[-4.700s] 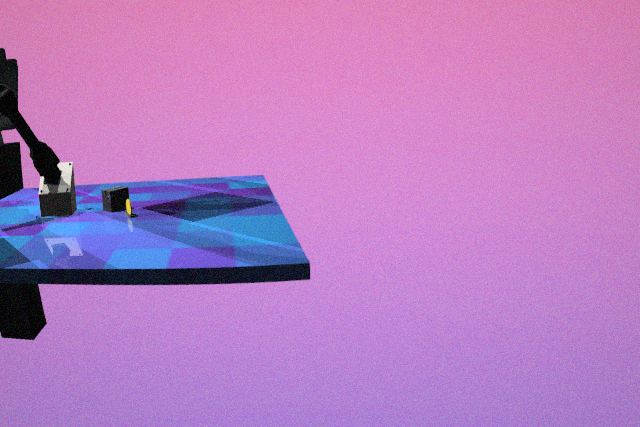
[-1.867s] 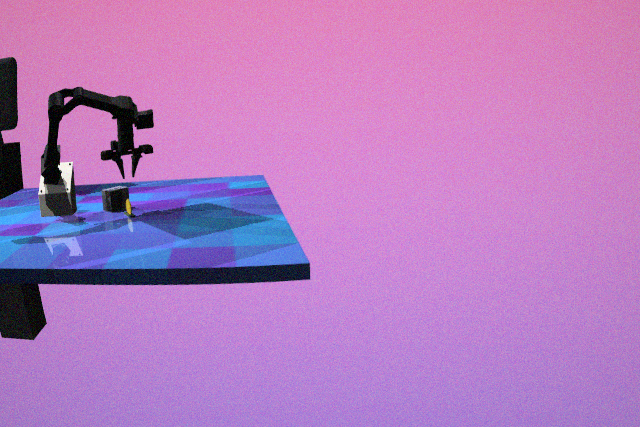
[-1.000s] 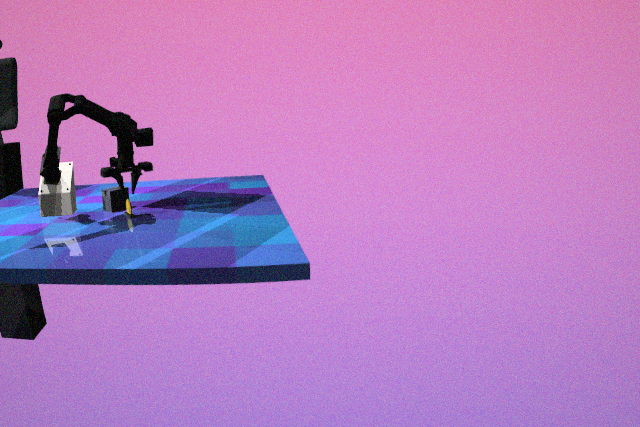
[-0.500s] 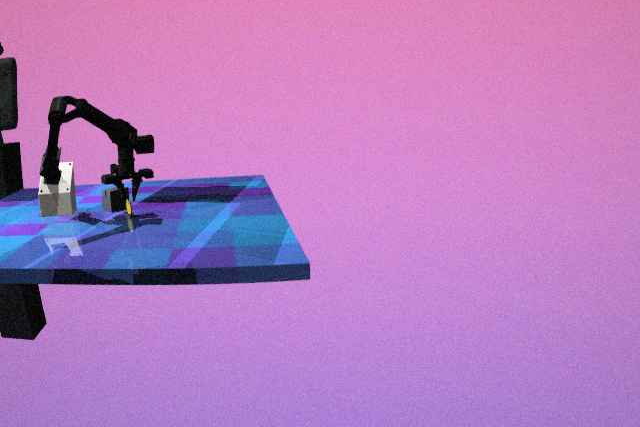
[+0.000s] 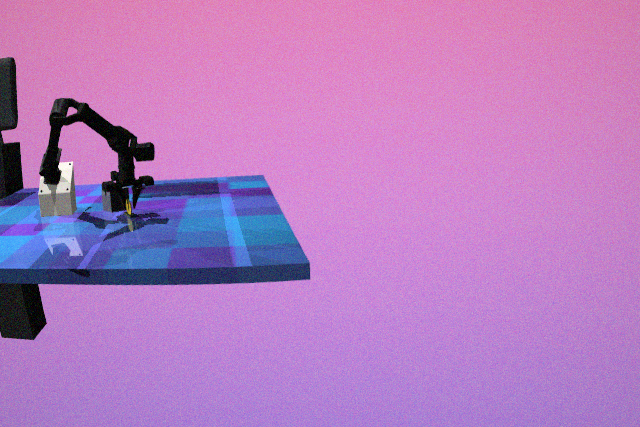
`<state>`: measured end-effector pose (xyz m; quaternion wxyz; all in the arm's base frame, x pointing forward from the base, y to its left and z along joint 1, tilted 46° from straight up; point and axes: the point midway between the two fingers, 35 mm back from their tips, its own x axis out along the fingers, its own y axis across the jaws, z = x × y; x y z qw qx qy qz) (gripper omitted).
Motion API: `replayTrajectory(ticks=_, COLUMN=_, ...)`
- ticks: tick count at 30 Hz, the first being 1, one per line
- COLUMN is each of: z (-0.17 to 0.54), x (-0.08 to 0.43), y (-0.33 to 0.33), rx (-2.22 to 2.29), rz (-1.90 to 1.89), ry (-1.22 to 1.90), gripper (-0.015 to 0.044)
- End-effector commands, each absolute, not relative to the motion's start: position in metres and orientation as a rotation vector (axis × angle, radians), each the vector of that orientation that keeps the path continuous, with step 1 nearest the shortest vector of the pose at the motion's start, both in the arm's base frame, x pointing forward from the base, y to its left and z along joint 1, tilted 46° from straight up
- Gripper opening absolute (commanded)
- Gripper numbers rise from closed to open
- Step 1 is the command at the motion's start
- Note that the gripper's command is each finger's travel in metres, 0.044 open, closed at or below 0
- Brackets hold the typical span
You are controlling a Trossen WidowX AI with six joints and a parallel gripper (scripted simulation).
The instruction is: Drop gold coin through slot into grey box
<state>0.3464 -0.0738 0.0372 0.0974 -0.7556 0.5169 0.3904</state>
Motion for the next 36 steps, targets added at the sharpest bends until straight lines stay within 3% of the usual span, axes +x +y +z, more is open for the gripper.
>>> replayTrajectory(ticks=1, z=0.030, x=0.345, y=-0.079, rx=-2.237, rz=1.172, ry=1.535, gripper=0.0161)
replayTrajectory(ticks=5, z=0.027, x=0.345, y=-0.082, rx=-2.237, rz=1.171, ry=1.535, gripper=0.0161)
replayTrajectory(ticks=11, z=0.027, x=0.345, y=-0.082, rx=-2.237, rz=1.171, ry=1.535, gripper=0.0003)
replayTrajectory(ticks=36, z=0.050, x=0.344, y=-0.055, rx=-2.233, rz=1.176, ry=1.529, gripper=0.0000)
